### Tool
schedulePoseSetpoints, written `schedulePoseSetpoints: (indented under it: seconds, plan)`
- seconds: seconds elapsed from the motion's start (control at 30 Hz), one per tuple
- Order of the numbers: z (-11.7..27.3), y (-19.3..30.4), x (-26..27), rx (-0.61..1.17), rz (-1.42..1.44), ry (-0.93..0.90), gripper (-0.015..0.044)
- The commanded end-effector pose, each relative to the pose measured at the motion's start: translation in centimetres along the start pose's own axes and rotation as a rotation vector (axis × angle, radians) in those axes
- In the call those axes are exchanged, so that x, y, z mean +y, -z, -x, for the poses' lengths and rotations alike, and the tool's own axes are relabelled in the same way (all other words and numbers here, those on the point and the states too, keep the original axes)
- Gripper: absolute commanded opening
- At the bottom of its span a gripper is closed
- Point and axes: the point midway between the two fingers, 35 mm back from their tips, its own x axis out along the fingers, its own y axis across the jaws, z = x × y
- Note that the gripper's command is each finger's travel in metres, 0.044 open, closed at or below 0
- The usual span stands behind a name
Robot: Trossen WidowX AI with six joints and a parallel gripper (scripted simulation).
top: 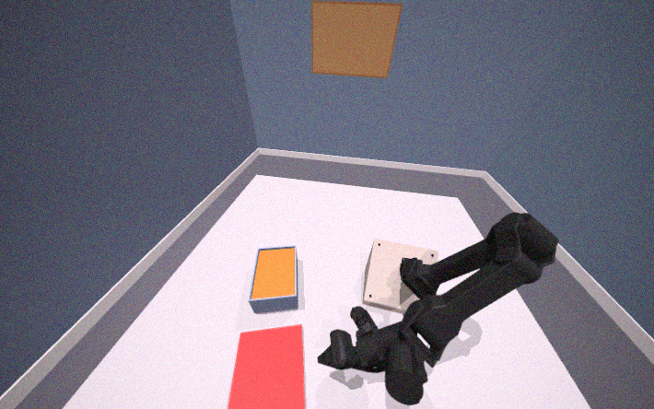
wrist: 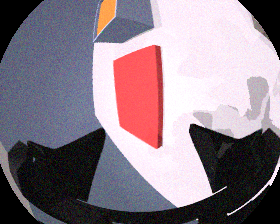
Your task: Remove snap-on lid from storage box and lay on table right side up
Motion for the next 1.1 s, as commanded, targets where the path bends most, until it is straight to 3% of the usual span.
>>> schedulePoseSetpoints:
  seconds: [0.0, 0.5, 1.07]
  plan:
    - [0.8, 0.3, 0.6, 0.010, 0.001, -0.003, 0.0440]
    - [3.3, 0.3, 2.0, 0.010, 0.002, -0.002, 0.0440]
    - [2.7, 0.0, 1.6, 0.010, 0.002, -0.002, 0.0440]
